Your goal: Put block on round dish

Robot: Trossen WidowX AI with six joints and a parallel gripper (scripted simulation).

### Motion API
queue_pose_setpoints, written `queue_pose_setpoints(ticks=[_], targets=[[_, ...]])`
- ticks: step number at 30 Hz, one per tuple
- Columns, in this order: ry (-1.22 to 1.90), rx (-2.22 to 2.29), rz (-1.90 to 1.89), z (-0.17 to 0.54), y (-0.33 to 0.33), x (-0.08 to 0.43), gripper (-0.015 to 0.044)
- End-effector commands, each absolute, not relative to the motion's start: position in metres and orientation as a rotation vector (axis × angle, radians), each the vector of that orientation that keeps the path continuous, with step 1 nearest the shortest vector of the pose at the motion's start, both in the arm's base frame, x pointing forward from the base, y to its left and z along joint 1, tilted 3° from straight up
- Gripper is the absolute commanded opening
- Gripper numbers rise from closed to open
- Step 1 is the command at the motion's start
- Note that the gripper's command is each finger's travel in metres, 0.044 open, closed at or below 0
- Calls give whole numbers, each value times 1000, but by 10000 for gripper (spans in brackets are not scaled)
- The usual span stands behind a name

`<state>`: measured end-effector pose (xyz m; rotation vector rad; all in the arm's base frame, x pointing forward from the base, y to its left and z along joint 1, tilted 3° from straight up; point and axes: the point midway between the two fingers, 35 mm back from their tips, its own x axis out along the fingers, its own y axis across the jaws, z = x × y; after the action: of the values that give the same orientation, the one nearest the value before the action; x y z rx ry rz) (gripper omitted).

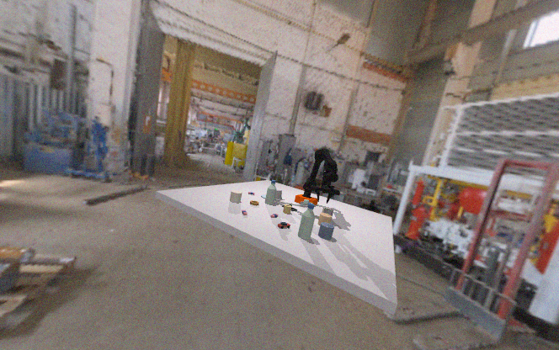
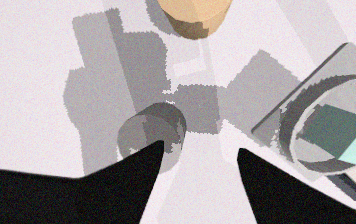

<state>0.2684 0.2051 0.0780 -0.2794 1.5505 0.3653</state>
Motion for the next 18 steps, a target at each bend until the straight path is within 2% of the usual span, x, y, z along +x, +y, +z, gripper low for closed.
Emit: queue_pose_setpoints(ticks=[1,18], targets=[[1565,-174,247,81,199,275,260],[1575,273,-235,89,172,296,260]])
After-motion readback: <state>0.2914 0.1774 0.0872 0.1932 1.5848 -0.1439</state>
